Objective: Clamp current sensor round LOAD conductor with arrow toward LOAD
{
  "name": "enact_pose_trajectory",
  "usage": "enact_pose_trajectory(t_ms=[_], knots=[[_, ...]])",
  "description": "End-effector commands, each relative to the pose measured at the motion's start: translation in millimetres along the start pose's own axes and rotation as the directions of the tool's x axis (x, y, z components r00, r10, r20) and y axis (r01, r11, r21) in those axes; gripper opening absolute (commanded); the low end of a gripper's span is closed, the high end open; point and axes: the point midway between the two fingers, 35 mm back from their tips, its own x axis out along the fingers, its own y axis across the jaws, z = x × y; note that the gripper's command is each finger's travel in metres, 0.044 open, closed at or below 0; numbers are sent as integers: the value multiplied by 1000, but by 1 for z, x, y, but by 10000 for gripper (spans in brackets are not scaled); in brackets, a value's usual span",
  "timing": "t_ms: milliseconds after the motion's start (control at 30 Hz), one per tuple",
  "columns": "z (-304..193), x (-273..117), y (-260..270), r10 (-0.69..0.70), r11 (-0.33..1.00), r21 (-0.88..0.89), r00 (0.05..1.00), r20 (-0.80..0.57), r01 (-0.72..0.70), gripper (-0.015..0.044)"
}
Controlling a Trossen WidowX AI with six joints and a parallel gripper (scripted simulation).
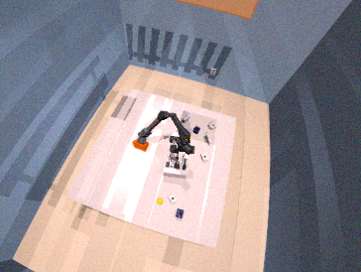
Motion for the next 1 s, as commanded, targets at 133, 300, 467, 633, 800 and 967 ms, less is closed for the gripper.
enact_pose_trajectory(t_ms=[133,300,467,633,800,967], knots=[[13,0,3,15,984,177,998,-58,-5,440],[38,-2,10,22,859,507,984,-176,71,440],[60,-4,19,-1,619,751,957,-292,230,440],[80,-8,29,-54,282,874,916,-396,395,440],[92,-11,37,-108,66,880,880,-463,471,440],[101,-14,43,-157,-169,860,848,-507,482,440]])
